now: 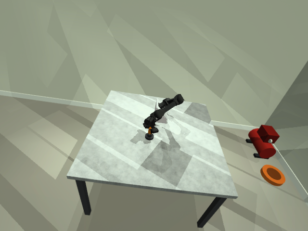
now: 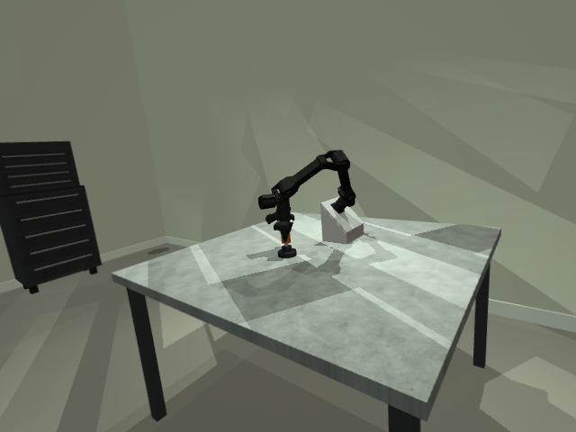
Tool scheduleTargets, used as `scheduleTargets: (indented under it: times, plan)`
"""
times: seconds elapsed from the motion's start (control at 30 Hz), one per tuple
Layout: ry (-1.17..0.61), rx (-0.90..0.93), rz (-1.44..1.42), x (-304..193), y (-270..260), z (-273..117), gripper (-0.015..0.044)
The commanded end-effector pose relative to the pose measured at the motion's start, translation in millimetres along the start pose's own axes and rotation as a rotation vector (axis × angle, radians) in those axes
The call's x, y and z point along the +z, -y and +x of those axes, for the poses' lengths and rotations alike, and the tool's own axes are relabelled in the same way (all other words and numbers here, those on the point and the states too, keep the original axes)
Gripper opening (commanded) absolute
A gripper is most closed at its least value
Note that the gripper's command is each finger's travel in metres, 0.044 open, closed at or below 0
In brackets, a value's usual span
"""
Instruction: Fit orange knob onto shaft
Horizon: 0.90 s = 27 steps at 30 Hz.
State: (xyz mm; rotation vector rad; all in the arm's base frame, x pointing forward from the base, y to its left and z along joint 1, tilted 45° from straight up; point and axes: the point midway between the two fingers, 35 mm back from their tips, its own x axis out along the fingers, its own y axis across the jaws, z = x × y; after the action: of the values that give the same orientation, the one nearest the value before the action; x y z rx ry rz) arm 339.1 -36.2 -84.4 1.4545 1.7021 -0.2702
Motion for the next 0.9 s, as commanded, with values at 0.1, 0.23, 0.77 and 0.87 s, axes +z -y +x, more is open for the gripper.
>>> scheduleTargets:
  times: [0.1, 0.23, 0.77, 0.87]
  plan:
    - [0.0, 0.005, 0.0, 0.2, -0.9, -2.5, 0.0]
    - [0.0, 0.005, -0.009, -0.4, -1.5, -4.3, 0.0]
    - [0.001, 0.005, -0.209, 0.5, -1.2, -2.5, 0.0]
    - [0.001, 0.005, -0.209, 0.3, -1.5, -1.7, 0.0]
